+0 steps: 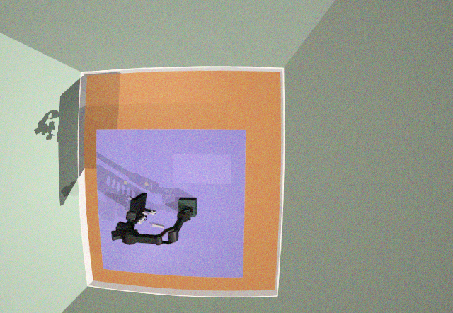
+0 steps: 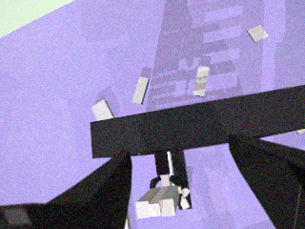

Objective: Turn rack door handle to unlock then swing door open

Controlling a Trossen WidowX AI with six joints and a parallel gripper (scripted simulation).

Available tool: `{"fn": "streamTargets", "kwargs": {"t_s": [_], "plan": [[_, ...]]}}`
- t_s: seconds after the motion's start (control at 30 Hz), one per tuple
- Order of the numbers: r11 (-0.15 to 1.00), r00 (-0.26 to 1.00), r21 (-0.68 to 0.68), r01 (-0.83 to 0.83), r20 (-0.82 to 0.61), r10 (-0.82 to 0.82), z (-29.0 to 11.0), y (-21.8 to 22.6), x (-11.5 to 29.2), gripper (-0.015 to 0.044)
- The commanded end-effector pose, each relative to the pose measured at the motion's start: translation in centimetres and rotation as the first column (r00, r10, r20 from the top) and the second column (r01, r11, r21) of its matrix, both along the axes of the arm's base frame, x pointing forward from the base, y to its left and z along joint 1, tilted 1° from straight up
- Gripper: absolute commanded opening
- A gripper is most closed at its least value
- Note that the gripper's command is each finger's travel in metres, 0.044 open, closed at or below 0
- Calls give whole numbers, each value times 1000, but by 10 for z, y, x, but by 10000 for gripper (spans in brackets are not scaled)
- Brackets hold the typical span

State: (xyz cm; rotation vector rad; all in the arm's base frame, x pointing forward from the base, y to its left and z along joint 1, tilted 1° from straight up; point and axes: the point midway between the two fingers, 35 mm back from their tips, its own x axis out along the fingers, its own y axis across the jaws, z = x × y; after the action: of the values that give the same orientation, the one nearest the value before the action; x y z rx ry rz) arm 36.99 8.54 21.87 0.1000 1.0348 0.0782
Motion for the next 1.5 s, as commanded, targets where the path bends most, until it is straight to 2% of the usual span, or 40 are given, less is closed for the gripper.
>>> {"fn": "streamTargets", "kwargs": {"t_s": [0.0, 0.67, 1.47], "plan": [[1000, 997, -5, -3, -80, 3, -7, 7, -2, 281], [995, 875, -94, -46, -484, -5, -34, 35, -30, 281], [994, 868, -98, -48, -496, -7, -66, 37, -28, 281]]}}
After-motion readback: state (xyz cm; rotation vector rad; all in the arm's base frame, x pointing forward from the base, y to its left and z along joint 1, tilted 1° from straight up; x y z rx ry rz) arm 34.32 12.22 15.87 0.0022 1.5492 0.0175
